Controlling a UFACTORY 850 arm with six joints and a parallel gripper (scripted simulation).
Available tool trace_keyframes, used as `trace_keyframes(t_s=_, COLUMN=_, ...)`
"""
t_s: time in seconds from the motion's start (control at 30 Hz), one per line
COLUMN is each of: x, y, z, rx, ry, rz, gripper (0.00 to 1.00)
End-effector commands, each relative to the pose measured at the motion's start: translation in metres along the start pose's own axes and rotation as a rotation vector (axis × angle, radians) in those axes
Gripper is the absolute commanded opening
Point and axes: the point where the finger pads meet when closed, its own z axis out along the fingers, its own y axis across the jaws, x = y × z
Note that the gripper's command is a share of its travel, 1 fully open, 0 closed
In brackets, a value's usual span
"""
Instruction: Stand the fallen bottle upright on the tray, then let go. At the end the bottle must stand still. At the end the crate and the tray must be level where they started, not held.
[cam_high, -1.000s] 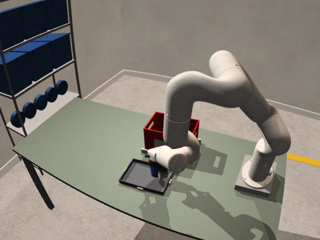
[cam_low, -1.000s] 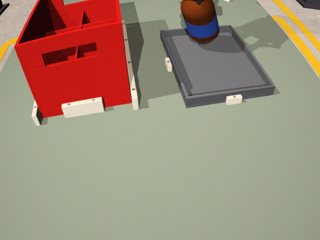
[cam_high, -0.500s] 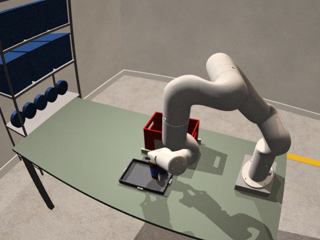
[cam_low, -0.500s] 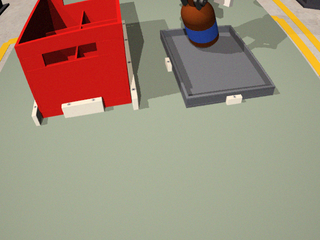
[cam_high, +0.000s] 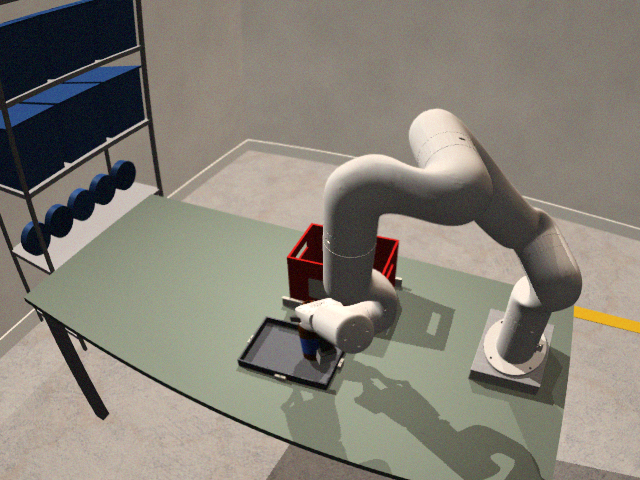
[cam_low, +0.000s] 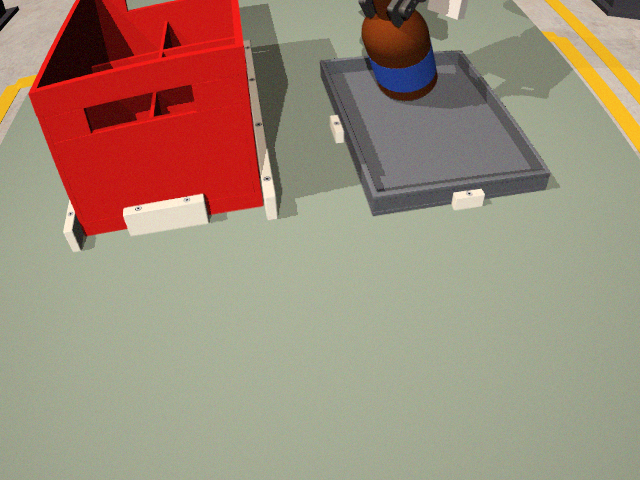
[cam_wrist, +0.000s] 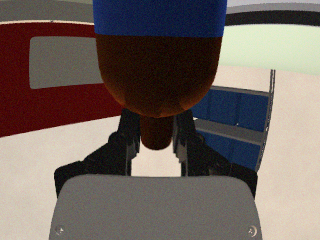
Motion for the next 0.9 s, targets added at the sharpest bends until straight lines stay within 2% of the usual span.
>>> trace_keyframes(t_s=0.0, x=0.0005, y=0.0006, z=0.0006, rx=-0.001, ry=-0.001, rz=0.001, gripper=0.00)
trace_keyframes(t_s=0.73, x=0.0012, y=0.0006, z=0.0010, rx=-0.001, ry=-0.001, rz=0.001, gripper=0.00)
trace_keyframes(t_s=0.77, x=0.0012, y=0.0006, z=0.0010, rx=-0.001, ry=-0.001, rz=0.001, gripper=1.00)
trace_keyframes(t_s=0.87, x=0.0012, y=0.0006, z=0.0010, rx=-0.001, ry=-0.001, rz=0.001, gripper=1.00)
